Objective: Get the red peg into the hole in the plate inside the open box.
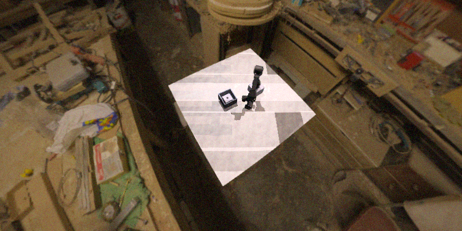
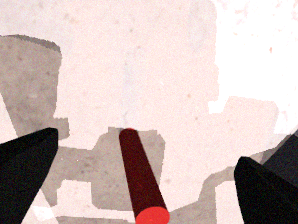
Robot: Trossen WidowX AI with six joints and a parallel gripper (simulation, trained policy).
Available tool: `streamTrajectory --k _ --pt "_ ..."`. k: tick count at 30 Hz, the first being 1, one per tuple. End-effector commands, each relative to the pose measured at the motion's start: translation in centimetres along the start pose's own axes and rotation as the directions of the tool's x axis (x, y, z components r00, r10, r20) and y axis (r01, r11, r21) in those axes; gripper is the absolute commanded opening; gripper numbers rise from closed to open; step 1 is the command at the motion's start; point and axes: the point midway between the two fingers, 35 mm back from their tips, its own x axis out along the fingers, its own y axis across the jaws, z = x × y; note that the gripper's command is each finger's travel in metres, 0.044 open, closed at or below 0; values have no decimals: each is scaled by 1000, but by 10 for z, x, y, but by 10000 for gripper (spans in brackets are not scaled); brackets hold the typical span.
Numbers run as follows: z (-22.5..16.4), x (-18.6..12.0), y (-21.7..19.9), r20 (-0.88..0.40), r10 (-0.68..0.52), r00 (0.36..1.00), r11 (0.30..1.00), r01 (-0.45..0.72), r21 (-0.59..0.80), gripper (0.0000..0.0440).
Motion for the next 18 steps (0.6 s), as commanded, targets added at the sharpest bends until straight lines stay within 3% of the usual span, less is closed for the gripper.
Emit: streamTrajectory --k 1,6,18 --pt "-4 15 -2 10 13 1000 1000 -13 7 395" --pt "-10 27 -5 9 23 1000 1000 -23 7 353" --pt "-20 39 -10 -57 -7 998 1000 8 17 64"
